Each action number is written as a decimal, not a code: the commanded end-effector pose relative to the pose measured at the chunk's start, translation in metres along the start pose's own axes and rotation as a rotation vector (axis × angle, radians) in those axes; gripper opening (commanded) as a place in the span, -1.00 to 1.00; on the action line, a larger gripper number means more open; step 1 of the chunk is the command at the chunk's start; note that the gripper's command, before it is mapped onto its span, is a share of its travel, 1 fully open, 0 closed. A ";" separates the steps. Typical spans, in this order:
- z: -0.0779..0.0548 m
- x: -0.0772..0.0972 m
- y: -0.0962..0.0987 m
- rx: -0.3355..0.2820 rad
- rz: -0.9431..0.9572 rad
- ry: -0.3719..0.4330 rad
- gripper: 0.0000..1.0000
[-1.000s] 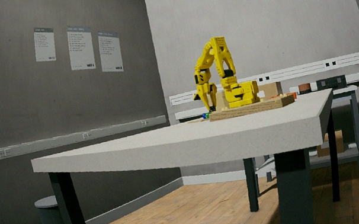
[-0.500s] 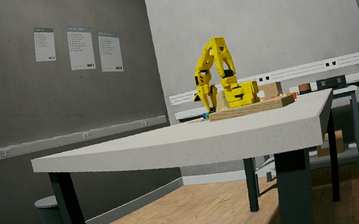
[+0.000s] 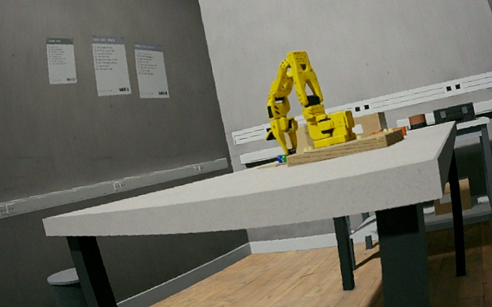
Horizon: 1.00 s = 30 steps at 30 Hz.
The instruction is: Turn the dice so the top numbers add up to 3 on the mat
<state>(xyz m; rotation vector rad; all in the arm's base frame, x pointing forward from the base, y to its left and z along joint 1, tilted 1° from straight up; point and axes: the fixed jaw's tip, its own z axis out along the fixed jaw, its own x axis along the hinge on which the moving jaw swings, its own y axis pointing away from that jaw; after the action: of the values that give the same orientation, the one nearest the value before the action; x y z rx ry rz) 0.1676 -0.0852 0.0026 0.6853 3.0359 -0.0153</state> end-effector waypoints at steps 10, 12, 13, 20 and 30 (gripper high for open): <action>0.009 0.004 0.000 -0.002 0.006 0.023 -1.00; 0.009 0.004 0.000 -0.003 0.006 0.023 -1.00; 0.010 0.004 0.000 -0.003 0.006 0.023 -1.00; 0.014 0.004 0.000 -0.003 0.006 0.023 -1.00; 0.015 0.004 0.000 -0.003 0.006 0.023 -1.00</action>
<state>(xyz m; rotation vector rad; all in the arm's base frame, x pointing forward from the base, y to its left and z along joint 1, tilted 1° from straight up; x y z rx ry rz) 0.1683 -0.0856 -0.0082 0.6847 3.0336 -0.0164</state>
